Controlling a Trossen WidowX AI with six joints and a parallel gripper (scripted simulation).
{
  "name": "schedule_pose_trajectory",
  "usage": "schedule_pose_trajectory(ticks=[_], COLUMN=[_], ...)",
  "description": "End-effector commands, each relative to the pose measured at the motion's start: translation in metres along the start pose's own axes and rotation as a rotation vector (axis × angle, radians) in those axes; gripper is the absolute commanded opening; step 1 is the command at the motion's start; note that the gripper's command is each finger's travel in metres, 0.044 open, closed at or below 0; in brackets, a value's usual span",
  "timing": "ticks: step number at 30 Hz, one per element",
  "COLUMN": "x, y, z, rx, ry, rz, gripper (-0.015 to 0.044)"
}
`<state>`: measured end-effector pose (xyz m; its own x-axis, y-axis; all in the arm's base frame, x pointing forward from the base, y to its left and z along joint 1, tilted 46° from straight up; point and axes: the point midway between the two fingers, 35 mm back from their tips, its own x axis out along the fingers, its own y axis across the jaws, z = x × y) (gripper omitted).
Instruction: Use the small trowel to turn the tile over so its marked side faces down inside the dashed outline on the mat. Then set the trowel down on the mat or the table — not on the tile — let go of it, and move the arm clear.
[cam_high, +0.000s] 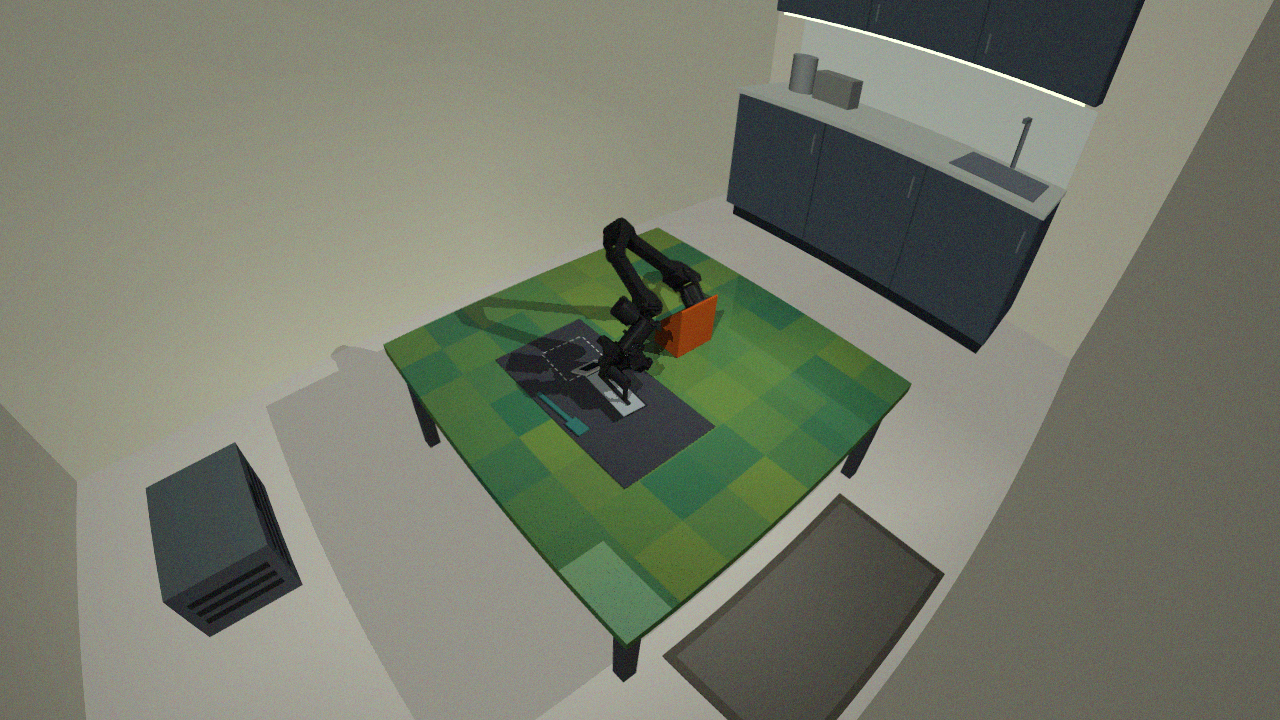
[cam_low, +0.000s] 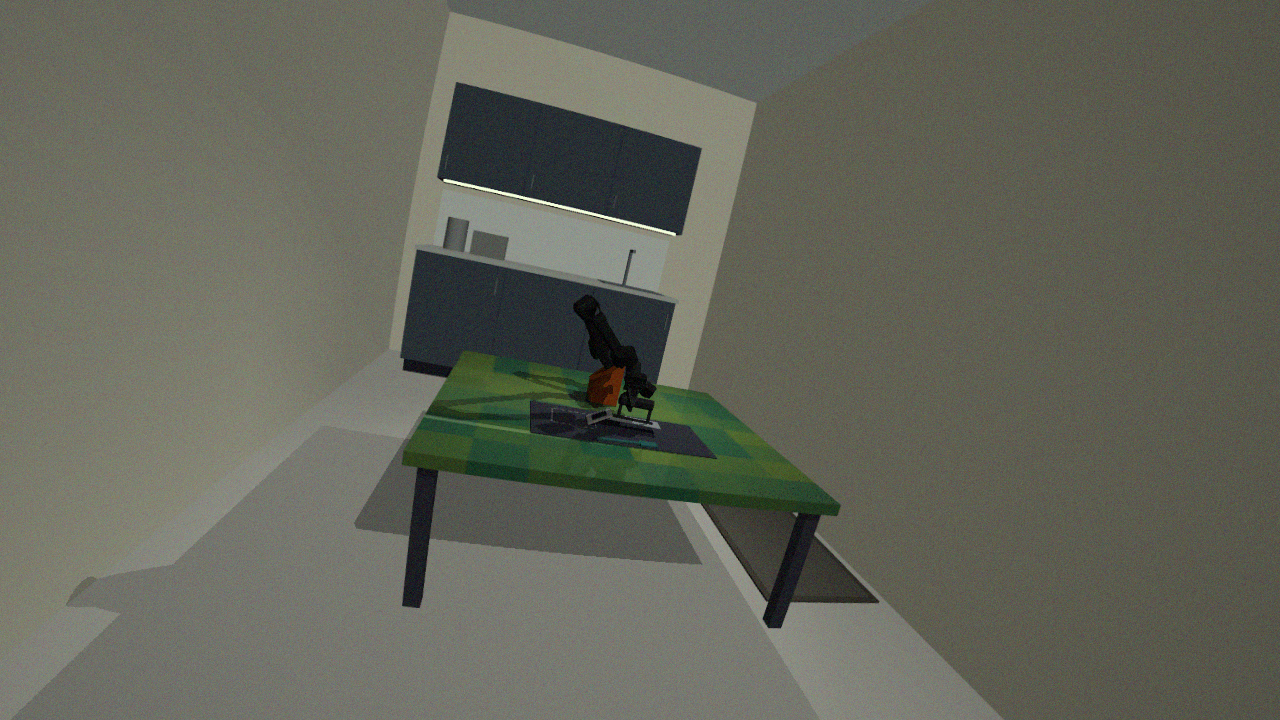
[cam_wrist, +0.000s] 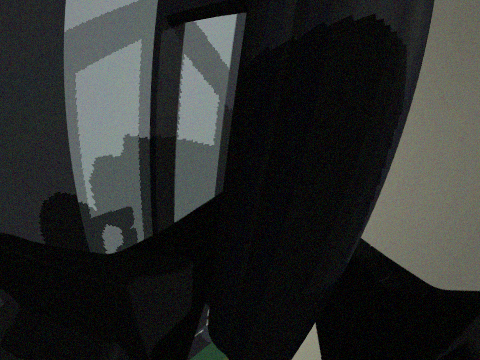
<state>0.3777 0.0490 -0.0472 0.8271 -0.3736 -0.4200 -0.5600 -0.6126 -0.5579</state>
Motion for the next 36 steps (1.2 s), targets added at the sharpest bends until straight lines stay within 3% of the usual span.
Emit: schedule_pose_trajectory(ticks=[1, 36], x=[-0.007, -0.016], y=[-0.01, -0.02], z=[-0.006, -0.066], rx=[0.007, 0.005], ry=[-0.001, 0.0], rz=[-0.015, -0.014], gripper=[0.0, 0.0])
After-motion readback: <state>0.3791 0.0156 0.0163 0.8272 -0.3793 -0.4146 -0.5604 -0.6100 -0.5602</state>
